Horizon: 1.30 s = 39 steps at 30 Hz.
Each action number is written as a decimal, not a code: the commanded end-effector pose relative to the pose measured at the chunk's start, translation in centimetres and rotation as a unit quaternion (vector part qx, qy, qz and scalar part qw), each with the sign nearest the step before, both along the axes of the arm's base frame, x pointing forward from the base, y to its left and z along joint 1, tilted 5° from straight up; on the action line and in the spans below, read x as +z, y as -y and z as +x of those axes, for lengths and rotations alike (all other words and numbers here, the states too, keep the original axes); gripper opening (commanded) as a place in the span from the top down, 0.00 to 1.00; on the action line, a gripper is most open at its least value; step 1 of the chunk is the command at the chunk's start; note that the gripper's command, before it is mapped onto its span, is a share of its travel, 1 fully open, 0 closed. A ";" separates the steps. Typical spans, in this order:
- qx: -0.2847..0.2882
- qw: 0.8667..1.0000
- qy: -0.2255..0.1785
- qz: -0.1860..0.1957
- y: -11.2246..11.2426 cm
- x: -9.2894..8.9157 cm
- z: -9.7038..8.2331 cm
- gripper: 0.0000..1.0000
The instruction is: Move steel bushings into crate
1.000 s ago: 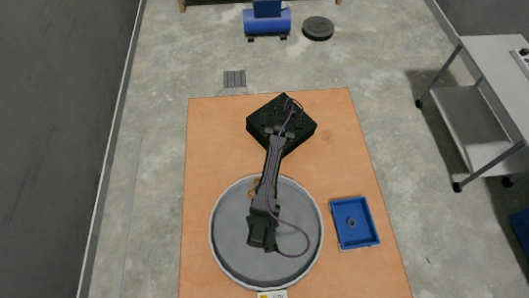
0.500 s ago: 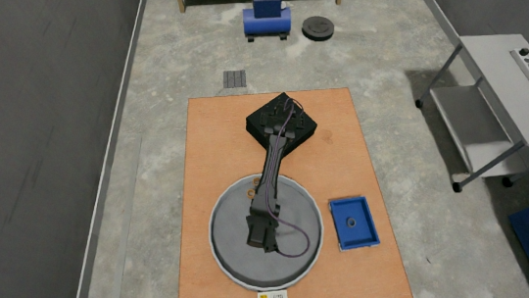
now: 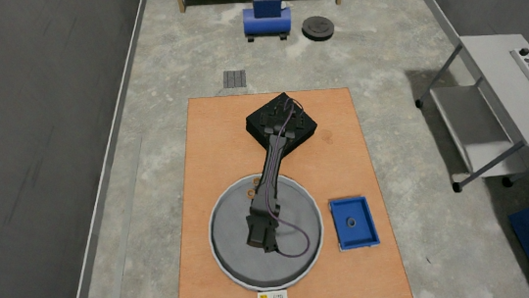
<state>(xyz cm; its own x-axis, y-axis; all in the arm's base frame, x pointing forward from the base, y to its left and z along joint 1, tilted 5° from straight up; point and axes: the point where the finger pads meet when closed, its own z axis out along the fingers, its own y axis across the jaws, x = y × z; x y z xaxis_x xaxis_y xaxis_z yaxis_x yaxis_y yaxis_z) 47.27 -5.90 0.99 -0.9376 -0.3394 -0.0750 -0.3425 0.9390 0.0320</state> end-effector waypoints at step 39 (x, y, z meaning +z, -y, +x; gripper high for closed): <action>0.001 1.000 0.015 0.001 -0.4 1.2 0.3 0.86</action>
<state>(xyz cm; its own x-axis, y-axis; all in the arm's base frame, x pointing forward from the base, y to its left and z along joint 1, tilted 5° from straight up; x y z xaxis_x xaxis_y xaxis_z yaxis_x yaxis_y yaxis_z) 47.13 -5.87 0.85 -0.9380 -0.3393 -0.0711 -0.3423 0.9390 0.0345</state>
